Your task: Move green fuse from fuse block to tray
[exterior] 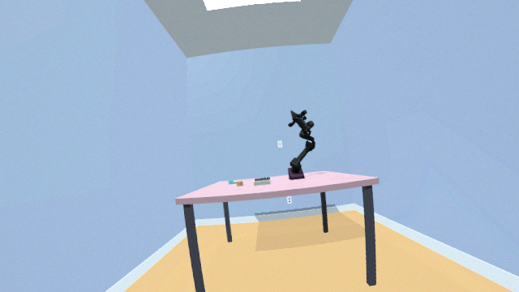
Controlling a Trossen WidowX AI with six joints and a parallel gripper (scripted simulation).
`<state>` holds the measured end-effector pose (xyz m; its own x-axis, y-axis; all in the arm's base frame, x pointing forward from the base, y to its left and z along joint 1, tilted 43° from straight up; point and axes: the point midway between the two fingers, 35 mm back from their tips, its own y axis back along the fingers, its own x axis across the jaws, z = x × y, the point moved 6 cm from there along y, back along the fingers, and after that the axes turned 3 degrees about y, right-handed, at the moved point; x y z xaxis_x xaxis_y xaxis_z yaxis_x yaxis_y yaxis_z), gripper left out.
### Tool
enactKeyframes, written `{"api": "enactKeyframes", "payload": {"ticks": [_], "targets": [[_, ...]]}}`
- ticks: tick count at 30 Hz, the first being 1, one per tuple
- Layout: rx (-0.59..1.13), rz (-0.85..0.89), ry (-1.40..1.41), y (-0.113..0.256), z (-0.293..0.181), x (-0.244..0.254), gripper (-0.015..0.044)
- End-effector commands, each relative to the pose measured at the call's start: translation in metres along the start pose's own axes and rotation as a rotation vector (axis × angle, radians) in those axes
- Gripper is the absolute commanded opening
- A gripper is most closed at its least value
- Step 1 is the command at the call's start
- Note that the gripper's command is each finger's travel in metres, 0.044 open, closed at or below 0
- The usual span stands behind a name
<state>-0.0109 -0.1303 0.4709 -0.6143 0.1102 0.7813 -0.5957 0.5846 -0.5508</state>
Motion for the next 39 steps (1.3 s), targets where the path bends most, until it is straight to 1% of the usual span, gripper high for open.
{"api": "enactKeyframes", "payload": {"ticks": [1,3,9,12,16,21,26,30,33,39], "targets": [[0.002,0.002,0.005,0.000,-0.001,0.000,0.0026],[0.021,0.017,0.045,0.000,-0.010,0.001,0.0073],[0.105,0.083,0.222,0.001,-0.054,0.004,0.0073],[0.185,0.128,0.362,0.000,-0.094,0.001,0.0073],[0.319,0.163,0.552,-0.002,-0.150,-0.017,0.0073],[0.492,0.147,0.758,-0.005,-0.207,-0.057,0.0073],[0.661,0.056,0.966,-0.014,-0.246,-0.116,0.0073],[0.774,-0.030,1.069,-0.020,-0.261,-0.159,0.0073],[0.867,-0.063,1.192,-0.019,-0.269,-0.192,0.0073],[1.094,-0.264,1.269,-0.019,-0.276,-0.264,0.0073]]}}
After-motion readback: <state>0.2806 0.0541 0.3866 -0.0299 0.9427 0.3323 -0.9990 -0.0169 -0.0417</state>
